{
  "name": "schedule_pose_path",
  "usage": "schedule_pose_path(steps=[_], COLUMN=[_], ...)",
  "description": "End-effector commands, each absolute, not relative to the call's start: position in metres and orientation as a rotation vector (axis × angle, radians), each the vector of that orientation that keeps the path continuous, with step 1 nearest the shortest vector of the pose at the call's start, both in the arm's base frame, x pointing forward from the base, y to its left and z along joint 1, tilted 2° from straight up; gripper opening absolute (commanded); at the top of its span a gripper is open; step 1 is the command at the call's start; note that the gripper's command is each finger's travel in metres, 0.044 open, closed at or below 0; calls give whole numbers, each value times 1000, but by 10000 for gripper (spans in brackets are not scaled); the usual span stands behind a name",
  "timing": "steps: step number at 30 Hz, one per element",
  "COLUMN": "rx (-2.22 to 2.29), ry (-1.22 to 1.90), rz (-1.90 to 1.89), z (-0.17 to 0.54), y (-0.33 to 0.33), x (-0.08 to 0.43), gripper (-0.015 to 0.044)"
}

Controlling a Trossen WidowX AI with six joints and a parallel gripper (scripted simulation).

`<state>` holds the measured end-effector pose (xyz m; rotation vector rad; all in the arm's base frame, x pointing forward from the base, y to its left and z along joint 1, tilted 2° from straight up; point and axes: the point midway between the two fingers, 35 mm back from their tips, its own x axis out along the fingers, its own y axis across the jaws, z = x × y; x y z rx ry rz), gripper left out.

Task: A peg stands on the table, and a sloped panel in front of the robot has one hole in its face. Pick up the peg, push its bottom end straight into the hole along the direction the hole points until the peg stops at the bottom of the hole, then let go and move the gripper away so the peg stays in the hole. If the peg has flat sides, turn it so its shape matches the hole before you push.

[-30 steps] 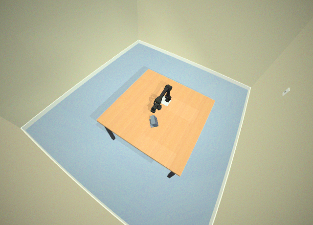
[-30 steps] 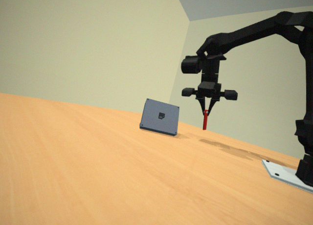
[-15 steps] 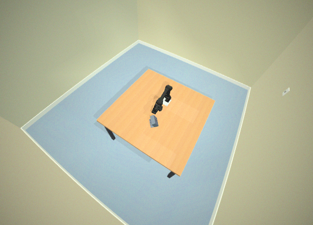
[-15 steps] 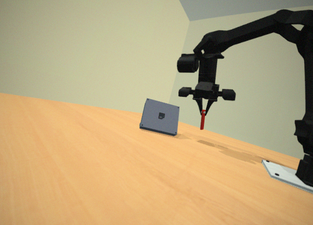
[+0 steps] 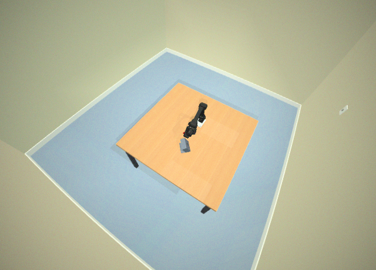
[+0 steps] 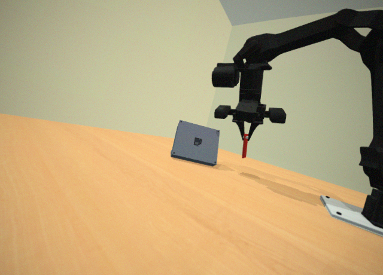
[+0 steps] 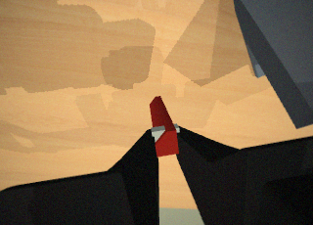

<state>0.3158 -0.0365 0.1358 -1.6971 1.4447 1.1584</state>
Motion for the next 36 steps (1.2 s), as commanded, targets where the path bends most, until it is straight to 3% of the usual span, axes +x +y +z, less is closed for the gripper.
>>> schedule_pose_path(steps=[1, 36], rx=[-1723, -1942], ry=[1452, 1455], rz=[1145, 1065], z=[136, 135], y=[-33, 5], x=[318, 329], gripper=[0, 0])
